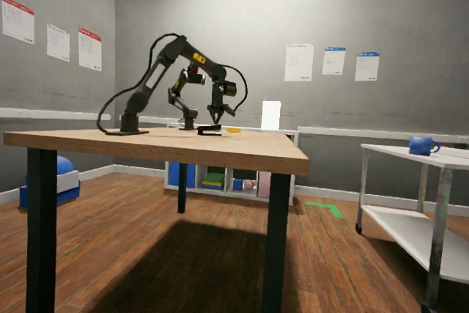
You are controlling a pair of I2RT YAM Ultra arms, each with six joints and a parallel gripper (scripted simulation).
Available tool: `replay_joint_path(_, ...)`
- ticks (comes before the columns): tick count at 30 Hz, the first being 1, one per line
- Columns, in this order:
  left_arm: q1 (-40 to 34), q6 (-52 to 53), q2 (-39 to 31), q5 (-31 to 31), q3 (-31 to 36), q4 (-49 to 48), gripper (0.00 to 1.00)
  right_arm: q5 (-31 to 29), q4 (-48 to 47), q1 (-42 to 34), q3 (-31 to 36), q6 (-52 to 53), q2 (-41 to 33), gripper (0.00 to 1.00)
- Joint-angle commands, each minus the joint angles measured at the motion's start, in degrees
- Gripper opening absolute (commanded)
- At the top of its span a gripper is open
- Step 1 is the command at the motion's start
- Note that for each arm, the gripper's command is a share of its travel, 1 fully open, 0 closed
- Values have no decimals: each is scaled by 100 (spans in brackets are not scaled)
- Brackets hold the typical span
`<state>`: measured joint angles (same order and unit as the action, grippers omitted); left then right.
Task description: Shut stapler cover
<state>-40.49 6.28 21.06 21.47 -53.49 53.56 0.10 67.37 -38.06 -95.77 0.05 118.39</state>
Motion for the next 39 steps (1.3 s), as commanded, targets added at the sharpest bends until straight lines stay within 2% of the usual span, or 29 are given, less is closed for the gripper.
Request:
replay_joint_path(1, -45, 42, -59, 32, 8, 69, 100, -10, -114, -57, 49, 24, 29, 0)
replay_joint_path(9, -45, 42, -59, 32, 8, 69, 100, -38, 217, -8, -232, -21, 26, 0)
replay_joint_path(15, -45, 42, -59, 32, 8, 69, 100, -37, 829, -56, -798, 23, 81, 0)
replay_joint_path(34, -45, 42, -59, 32, 8, 69, 100, -36, 870, -57, -844, 24, 110, 0)
replay_joint_path(39, 237, -61, 112, -214, -33, -619, 100, -110, 389, -63, -582, -104, -117, 57)
